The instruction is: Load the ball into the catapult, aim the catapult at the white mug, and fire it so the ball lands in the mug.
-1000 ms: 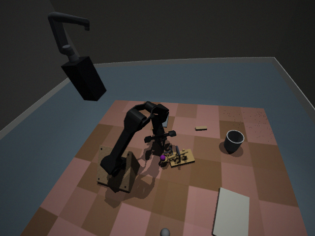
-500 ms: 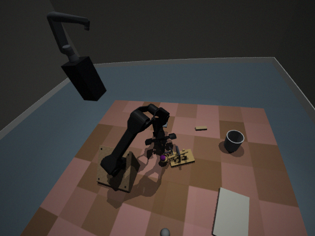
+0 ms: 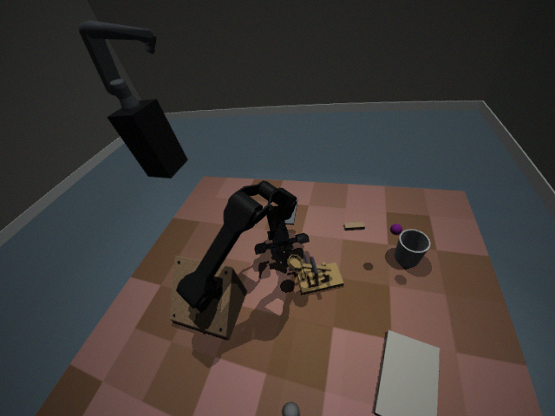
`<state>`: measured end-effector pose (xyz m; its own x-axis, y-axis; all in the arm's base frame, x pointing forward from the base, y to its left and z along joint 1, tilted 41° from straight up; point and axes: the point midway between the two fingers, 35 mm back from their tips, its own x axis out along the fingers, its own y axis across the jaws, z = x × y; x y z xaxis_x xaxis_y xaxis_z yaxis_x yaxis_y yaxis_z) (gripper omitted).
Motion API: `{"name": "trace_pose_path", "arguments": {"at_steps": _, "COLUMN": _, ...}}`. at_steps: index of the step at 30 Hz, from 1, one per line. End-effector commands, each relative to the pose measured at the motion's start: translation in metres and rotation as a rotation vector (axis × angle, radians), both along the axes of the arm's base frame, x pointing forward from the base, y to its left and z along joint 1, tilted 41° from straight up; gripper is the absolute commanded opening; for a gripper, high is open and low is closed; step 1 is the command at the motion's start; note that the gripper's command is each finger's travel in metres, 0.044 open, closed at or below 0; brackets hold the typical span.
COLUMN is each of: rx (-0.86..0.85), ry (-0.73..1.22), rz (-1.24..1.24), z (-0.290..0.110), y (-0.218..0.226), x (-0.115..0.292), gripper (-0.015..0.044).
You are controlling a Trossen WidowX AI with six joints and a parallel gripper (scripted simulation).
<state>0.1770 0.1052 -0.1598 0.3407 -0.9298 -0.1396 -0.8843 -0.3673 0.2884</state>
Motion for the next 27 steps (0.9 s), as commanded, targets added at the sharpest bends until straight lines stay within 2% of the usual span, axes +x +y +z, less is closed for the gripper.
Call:
{"name": "trace_pose_path", "arguments": {"at_steps": 1, "rx": 0.060, "ry": 0.020, "rz": 0.046, "z": 0.027, "y": 0.058, "x": -0.011, "gripper": 0.0000}}
{"name": "trace_pose_path", "arguments": {"at_steps": 3, "rx": 0.076, "ry": 0.042, "rz": 0.065, "z": 0.043, "y": 0.083, "x": -0.023, "gripper": 0.0000}}
{"name": "trace_pose_path", "arguments": {"at_steps": 6, "rx": 0.081, "ry": 0.049, "rz": 0.071, "z": 0.049, "y": 0.092, "x": -0.028, "gripper": 0.0000}}
{"name": "trace_pose_path", "arguments": {"at_steps": 8, "rx": 0.101, "ry": 0.014, "rz": 0.065, "z": 0.037, "y": 0.081, "x": -0.016, "gripper": 0.0053}}
{"name": "trace_pose_path", "arguments": {"at_steps": 22, "rx": 0.444, "ry": -0.185, "rz": -0.090, "z": 0.023, "y": 0.114, "x": 0.026, "gripper": 0.0420}}
{"name": "trace_pose_path", "arguments": {"at_steps": 23, "rx": 0.470, "ry": -0.202, "rz": -0.102, "z": 0.023, "y": 0.117, "x": 0.030, "gripper": 0.0440}}
{"name": "trace_pose_path", "arguments": {"at_steps": 27, "rx": 0.572, "ry": -0.266, "rz": -0.151, "z": 0.021, "y": 0.129, "x": 0.048, "gripper": 0.0440}}
